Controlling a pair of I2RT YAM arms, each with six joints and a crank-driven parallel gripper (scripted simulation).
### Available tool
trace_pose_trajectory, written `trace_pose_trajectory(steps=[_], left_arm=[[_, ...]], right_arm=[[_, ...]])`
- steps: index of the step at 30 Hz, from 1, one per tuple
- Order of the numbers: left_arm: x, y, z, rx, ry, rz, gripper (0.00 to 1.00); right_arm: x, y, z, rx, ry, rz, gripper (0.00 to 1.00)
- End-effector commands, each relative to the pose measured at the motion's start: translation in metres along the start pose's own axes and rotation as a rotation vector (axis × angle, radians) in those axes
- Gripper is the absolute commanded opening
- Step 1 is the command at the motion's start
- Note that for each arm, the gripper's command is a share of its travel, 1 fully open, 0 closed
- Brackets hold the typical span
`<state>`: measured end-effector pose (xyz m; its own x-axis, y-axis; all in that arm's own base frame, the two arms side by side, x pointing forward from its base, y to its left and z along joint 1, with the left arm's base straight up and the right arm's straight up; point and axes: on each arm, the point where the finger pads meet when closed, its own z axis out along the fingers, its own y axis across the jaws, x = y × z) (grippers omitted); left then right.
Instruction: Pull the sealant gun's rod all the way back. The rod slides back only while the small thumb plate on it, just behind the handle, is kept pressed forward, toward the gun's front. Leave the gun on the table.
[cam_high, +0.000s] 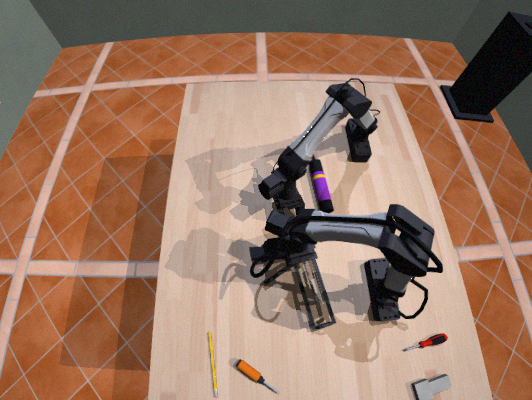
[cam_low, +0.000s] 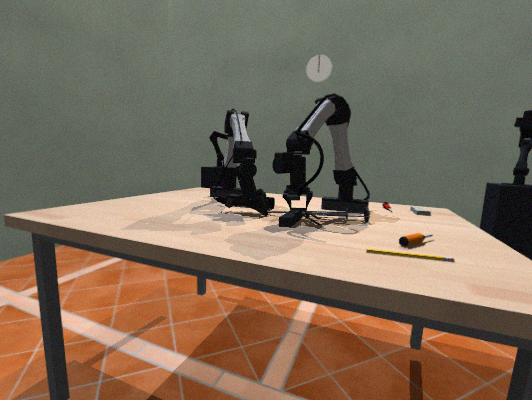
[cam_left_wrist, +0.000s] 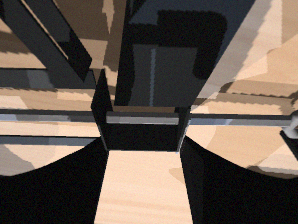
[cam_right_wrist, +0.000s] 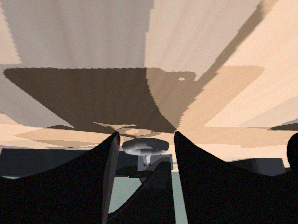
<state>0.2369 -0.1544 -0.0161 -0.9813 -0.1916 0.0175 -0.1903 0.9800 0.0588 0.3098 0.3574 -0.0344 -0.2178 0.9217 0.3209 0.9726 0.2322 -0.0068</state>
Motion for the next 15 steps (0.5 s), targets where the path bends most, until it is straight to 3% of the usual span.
trace_pose_trajectory(steps=[1,11,12,13,15], left_arm=[[-0.004,-0.006,0.000,0.028,-0.026,0.000,0.55],[-0.004,-0.006,0.000,0.028,-0.026,0.000,0.55],[-0.004,-0.006,0.000,0.028,-0.026,0.000,0.55],[-0.004,-0.006,0.000,0.028,-0.026,0.000,0.55],[-0.004,-0.006,0.000,0.028,-0.026,0.000,0.55]], right_arm=[[0.008,0.004,0.006,-0.001,0.009,0.000,0.49],[0.009,0.006,-0.003,-0.024,0.020,-0.010,0.37],[0.009,0.006,-0.003,-0.025,0.020,-0.011,0.25],[0.008,0.006,-0.003,-0.026,0.020,-0.011,0.34],[0.008,0.006,-0.003,-0.026,0.020,-0.011,0.34]])
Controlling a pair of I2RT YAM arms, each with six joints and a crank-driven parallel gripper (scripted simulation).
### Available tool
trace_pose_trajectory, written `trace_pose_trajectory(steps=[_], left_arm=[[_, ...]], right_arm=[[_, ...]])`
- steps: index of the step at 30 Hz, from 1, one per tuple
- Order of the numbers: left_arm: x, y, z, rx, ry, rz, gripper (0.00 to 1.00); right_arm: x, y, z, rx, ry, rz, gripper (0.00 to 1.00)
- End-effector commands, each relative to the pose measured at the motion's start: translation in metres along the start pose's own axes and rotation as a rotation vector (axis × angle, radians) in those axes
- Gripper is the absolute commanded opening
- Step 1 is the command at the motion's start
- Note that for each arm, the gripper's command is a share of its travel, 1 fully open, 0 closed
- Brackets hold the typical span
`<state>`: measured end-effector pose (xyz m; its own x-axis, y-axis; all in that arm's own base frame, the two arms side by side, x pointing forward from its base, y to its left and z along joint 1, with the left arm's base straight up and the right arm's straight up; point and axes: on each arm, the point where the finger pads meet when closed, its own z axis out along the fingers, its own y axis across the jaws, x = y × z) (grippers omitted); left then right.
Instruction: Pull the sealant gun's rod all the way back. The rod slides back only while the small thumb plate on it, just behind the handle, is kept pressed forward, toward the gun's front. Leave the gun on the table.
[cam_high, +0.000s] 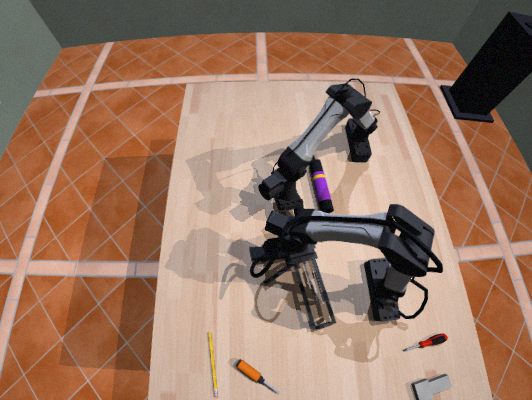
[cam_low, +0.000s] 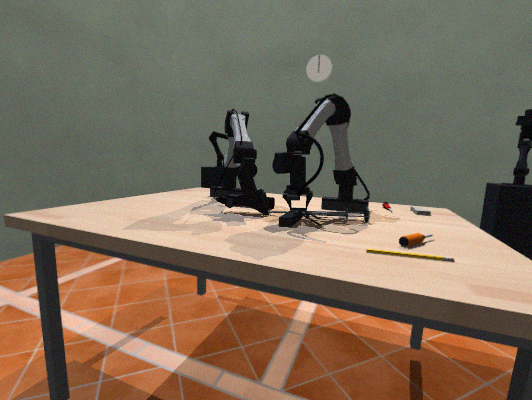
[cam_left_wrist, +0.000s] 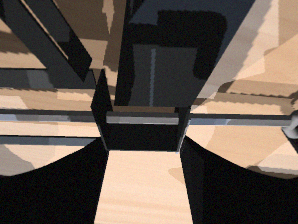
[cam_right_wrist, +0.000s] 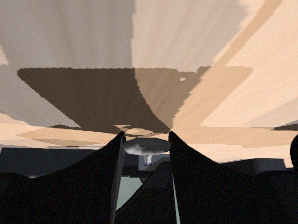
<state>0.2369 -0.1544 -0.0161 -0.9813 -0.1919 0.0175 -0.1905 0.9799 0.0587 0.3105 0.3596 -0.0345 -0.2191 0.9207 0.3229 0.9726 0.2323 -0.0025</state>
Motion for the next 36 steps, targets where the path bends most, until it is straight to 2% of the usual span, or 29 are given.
trace_pose_trajectory(steps=[1,2,11,12,29,36], left_arm=[[-0.004,-0.006,0.000,0.028,-0.026,0.000,0.55],[-0.004,-0.006,0.000,0.028,-0.026,0.000,0.55],[-0.003,-0.003,0.002,0.012,-0.018,-0.001,0.55],[-0.003,-0.003,0.002,0.012,-0.018,-0.001,0.55],[0.009,0.027,0.008,-0.134,0.041,0.016,0.55],[0.018,0.046,0.012,-0.227,0.076,0.025,0.55]], right_arm=[[0.007,0.005,-0.004,-0.022,0.018,-0.009,0.34],[0.002,0.001,0.007,0.005,0.015,-0.001,0.34],[-0.011,-0.005,0.009,0.025,-0.025,0.014,0.34],[-0.007,-0.002,-0.001,0.004,-0.015,0.002,0.34],[-0.038,-0.003,-0.010,0.007,-0.105,0.039,0.34],[-0.062,-0.002,-0.013,0.002,-0.165,0.060,0.34]])
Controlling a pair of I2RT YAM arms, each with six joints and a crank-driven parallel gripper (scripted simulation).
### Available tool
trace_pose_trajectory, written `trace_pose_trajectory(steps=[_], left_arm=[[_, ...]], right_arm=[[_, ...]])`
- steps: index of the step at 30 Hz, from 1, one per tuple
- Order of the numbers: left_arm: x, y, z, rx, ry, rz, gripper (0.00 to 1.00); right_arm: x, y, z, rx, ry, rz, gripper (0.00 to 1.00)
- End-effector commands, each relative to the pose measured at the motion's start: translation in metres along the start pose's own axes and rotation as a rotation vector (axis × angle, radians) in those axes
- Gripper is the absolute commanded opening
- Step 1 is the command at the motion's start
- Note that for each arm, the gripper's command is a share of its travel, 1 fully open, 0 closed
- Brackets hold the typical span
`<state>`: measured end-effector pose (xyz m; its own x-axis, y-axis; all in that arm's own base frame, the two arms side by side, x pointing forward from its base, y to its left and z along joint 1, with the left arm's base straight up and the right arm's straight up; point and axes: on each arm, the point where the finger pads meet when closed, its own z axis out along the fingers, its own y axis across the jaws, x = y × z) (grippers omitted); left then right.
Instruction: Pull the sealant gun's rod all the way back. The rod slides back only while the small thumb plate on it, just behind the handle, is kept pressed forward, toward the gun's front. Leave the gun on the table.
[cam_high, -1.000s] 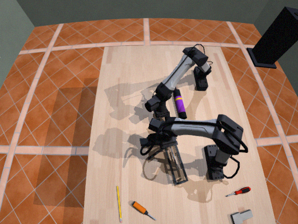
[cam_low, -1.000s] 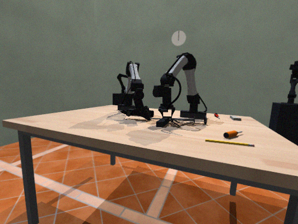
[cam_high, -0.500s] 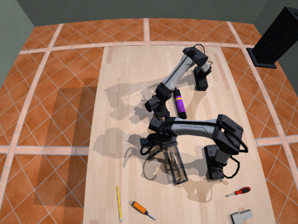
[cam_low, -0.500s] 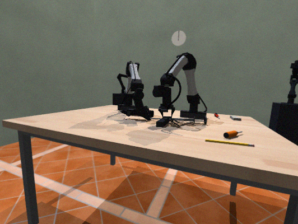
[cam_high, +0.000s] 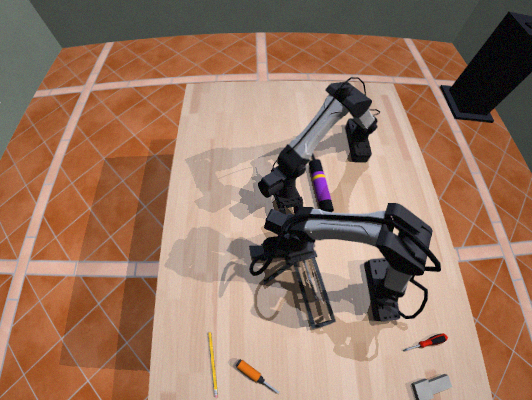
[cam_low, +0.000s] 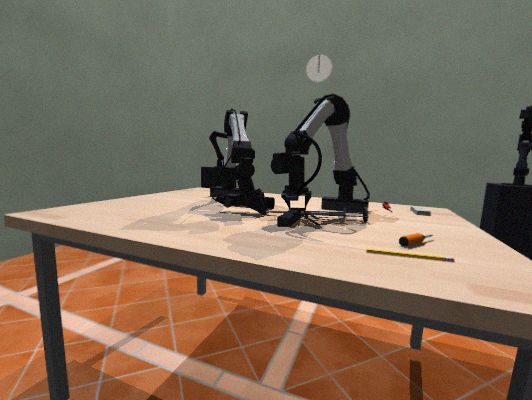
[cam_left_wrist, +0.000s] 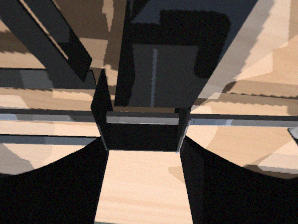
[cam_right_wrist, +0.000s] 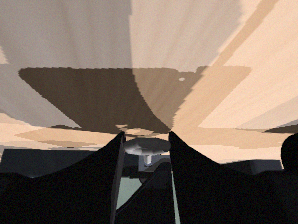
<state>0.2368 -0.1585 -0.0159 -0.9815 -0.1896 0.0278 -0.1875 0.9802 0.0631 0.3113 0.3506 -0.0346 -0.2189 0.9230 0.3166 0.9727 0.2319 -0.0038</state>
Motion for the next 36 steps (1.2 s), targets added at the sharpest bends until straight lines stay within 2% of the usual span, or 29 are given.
trace_pose_trajectory(steps=[1,9,10,11,16,22,28,30,36], left_arm=[[0.018,0.052,0.013,-0.233,0.069,0.015,0.55],[0.020,0.058,0.014,-0.262,0.077,0.017,0.55],[0.014,0.051,0.010,-0.223,0.047,0.019,0.55],[0.010,0.046,0.008,-0.204,0.035,0.017,0.55],[0.014,0.053,0.012,-0.244,0.058,0.023,0.55],[0.010,0.046,0.008,-0.206,0.035,0.018,0.55],[0.010,0.042,0.008,-0.190,0.030,0.021,0.55],[0.014,0.048,0.011,-0.225,0.052,0.025,0.55],[0.009,0.041,0.007,-0.181,0.027,0.020,0.55]], right_arm=[[-0.057,-0.001,-0.011,0.001,-0.162,0.060,0.34],[-0.078,-0.001,-0.019,-0.004,-0.163,0.059,0.34],[-0.084,-0.004,-0.011,0.017,-0.171,0.064,0.34],[-0.083,-0.001,-0.021,-0.004,-0.165,0.056,0.34],[-0.098,0.000,-0.026,-0.009,-0.165,0.058,0.34],[-0.115,0.000,-0.029,-0.005,-0.169,0.058,0.34],[-0.121,0.002,-0.036,-0.017,-0.158,0.051,0.34],[-0.125,0.001,-0.034,-0.011,-0.159,0.054,0.34],[-0.128,0.002,-0.036,-0.014,-0.145,0.049,0.34]])
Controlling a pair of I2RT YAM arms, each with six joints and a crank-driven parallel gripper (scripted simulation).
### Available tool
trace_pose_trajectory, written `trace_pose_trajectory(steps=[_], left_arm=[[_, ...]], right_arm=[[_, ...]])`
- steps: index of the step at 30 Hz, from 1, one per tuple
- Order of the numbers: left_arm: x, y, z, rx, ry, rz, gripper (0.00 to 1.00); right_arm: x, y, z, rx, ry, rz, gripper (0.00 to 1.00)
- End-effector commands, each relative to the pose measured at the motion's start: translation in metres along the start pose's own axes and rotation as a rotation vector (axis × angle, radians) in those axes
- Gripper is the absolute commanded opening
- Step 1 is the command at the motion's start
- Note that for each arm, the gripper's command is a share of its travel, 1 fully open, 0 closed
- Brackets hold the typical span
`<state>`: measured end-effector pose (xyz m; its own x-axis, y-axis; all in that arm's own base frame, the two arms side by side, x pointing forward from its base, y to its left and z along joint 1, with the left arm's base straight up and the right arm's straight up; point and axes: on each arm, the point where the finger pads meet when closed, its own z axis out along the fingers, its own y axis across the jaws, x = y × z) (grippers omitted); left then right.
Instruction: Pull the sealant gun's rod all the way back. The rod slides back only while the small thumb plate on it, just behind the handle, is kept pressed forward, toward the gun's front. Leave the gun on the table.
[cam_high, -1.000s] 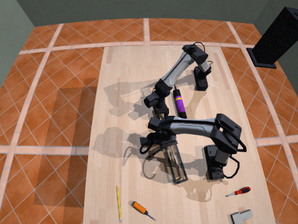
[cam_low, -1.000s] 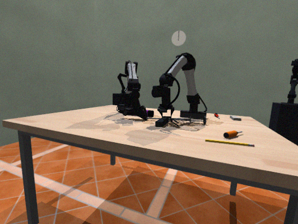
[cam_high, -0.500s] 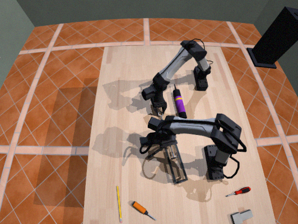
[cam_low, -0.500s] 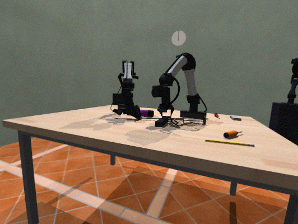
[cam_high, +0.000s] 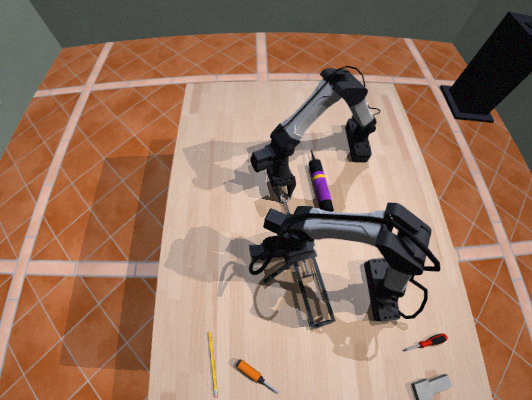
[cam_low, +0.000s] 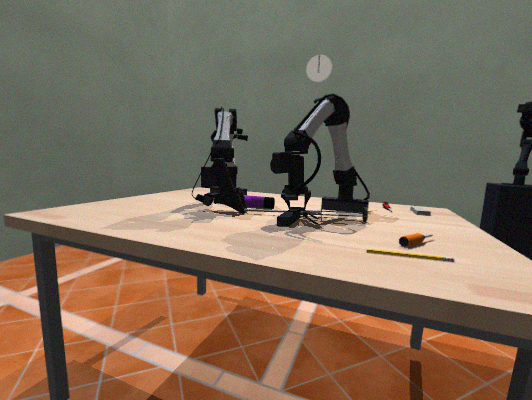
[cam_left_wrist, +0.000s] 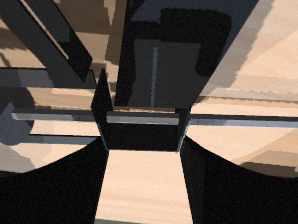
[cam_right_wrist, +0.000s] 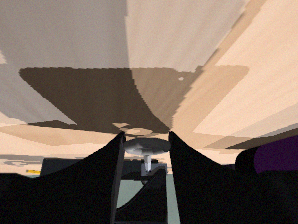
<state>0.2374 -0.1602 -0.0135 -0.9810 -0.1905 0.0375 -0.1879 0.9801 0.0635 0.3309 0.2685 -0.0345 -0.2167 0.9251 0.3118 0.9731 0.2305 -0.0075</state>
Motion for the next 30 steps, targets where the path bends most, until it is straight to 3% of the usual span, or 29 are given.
trace_pose_trajectory(steps=[1,7,13,30], left_arm=[[0.009,0.041,0.010,-0.177,0.016,0.019,0.55],[0.008,0.039,0.010,-0.167,0.013,0.019,0.55],[0.006,0.033,0.008,-0.134,0.003,0.017,0.55],[0.001,0.022,0.000,-0.046,-0.031,0.004,0.55]], right_arm=[[-0.049,0.002,-0.009,-0.018,-0.137,0.045,0.34],[-0.049,0.002,-0.011,-0.020,-0.127,0.042,0.34],[-0.044,0.004,-0.026,-0.029,0.022,-0.016,0.34],[-0.037,0.008,-0.025,-0.038,0.016,-0.016,0.34]])
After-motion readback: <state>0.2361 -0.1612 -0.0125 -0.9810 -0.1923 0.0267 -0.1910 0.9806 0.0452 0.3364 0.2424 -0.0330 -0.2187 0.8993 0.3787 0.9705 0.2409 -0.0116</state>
